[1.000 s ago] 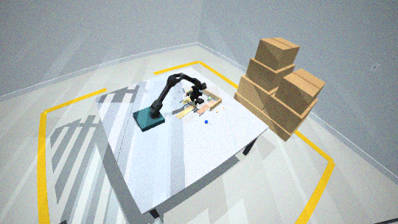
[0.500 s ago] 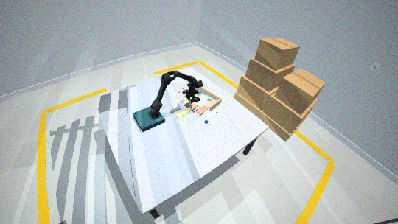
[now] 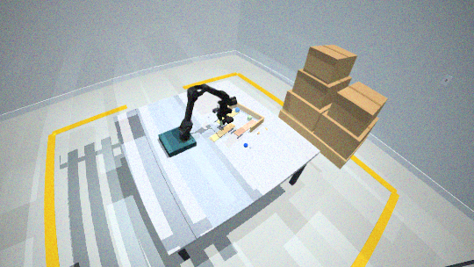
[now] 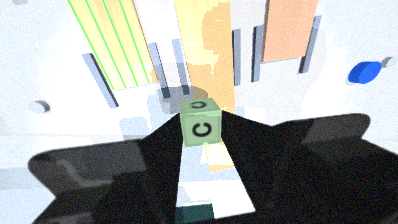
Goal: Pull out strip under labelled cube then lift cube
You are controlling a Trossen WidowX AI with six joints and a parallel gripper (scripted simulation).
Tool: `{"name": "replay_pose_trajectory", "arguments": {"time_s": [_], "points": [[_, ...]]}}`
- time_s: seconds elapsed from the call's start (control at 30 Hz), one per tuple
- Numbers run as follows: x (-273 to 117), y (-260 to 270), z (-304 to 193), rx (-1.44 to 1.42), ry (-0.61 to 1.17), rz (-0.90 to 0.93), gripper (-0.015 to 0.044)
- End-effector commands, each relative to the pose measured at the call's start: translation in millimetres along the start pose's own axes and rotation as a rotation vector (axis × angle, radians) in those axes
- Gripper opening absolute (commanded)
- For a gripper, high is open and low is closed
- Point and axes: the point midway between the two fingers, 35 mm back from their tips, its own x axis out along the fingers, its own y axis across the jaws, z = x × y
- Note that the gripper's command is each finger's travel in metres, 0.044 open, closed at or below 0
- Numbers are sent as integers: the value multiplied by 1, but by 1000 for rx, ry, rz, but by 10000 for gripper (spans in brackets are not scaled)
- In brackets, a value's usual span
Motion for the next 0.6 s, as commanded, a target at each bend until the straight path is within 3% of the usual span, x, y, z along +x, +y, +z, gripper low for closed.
{"name": "replay_pose_trajectory", "arguments": {"time_s": [0.0, 0.57], "points": [[2, 3, -16, 3, 4, 1, 0], [-34, 4, -21, 3, 4, 1, 0]]}}
